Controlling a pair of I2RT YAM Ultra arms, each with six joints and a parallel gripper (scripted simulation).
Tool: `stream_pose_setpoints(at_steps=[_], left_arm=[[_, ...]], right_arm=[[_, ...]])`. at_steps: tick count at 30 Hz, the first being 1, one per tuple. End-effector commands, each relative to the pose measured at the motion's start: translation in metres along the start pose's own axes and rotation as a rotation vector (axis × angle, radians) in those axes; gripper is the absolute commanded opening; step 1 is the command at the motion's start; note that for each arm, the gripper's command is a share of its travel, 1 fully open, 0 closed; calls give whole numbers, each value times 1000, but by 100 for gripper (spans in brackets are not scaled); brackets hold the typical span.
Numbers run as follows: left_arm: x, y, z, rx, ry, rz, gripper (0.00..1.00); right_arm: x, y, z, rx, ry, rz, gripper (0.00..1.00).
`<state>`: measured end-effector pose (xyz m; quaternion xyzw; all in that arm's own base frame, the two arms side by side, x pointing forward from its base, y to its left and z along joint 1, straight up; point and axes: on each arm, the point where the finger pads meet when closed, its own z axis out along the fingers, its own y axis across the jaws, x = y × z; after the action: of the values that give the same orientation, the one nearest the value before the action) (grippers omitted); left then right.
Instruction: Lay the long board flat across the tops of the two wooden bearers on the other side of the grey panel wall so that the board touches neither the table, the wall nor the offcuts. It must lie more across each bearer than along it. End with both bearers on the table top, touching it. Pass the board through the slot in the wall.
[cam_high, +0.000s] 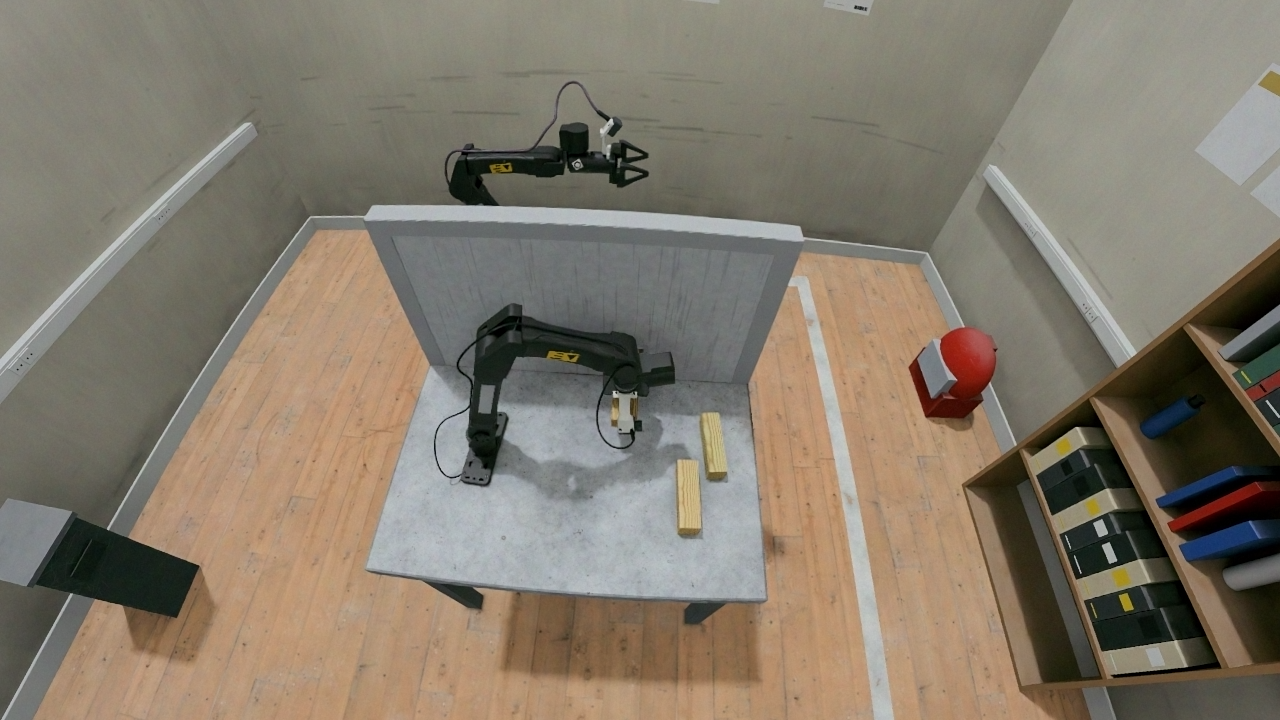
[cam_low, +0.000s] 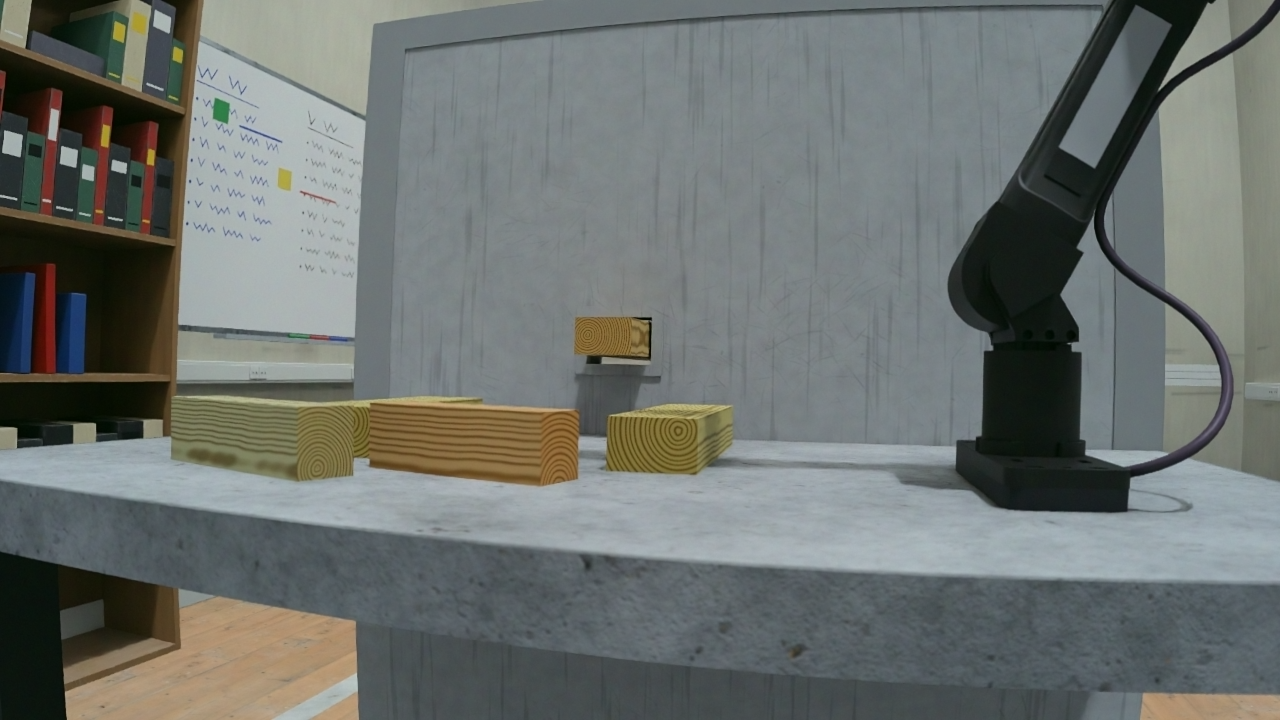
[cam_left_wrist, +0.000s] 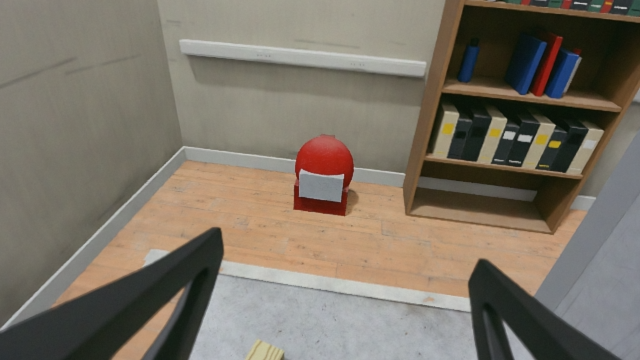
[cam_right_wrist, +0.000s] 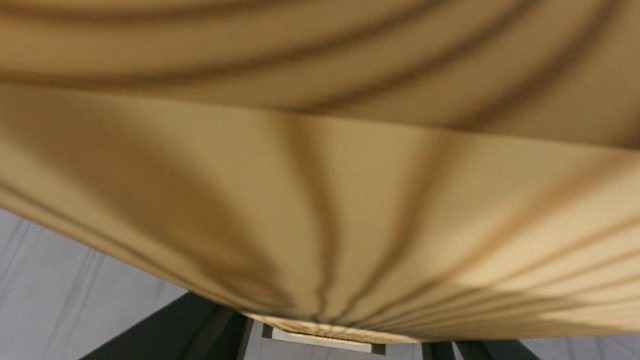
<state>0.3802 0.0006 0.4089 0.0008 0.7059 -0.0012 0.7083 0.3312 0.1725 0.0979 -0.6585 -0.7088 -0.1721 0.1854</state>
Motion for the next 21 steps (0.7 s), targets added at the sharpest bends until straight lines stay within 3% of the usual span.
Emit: stream_pose_setpoints(at_steps=[1,9,16,18,21], left_arm=[[-13,-3,-10,4,-33,9,100],[-13,-3,-10,4,-33,9,100],[-13,-3,-10,4,-33,9,100],[-13,-3,-10,4,-33,9,100],[-13,-3,-10,4,-33,9,100]], right_arm=[[31,17,-20,-91,67,-39,0],[38,18,0,-56,61,-26,0],[49,18,-11,-87,71,-49,0],[45,18,7,-51,58,-19,0],[58,19,-3,-83,70,-42,0]])
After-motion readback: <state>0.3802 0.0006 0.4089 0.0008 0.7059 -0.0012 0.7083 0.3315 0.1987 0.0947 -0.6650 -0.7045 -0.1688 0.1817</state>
